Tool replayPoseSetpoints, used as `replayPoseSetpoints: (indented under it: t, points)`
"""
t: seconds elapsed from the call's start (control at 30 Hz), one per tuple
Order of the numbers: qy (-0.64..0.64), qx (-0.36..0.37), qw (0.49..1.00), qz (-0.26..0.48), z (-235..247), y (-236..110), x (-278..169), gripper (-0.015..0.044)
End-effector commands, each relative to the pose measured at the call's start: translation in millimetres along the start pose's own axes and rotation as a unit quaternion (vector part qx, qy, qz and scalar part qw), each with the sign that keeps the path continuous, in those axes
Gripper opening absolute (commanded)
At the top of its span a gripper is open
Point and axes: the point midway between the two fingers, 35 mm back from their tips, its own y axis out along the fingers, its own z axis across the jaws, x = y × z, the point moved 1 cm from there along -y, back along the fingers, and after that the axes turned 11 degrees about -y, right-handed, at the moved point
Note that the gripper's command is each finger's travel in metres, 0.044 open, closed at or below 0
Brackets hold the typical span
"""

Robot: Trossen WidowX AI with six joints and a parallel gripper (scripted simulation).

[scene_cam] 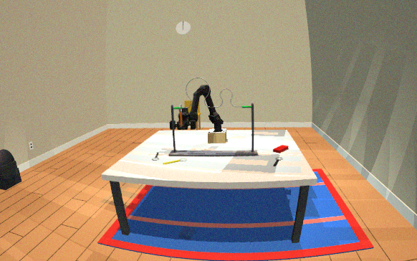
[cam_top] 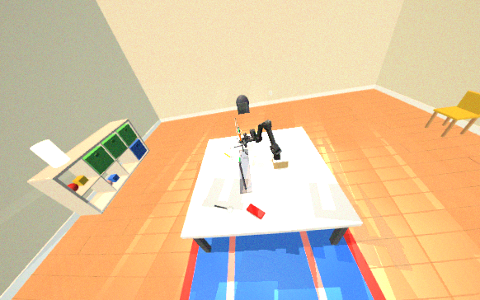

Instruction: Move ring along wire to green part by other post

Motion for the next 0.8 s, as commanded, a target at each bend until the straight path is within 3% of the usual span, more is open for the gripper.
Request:
replayPoseSetpoints:
  t: [0.0,0.77]
  points:
    - [0.003,-0.002,1.000,0.000,3.6,-0.8,1.2,-0.0150]
    - [0.019,0.000,1.000,-0.001,29.9,-0.5,6.4,-0.0150]
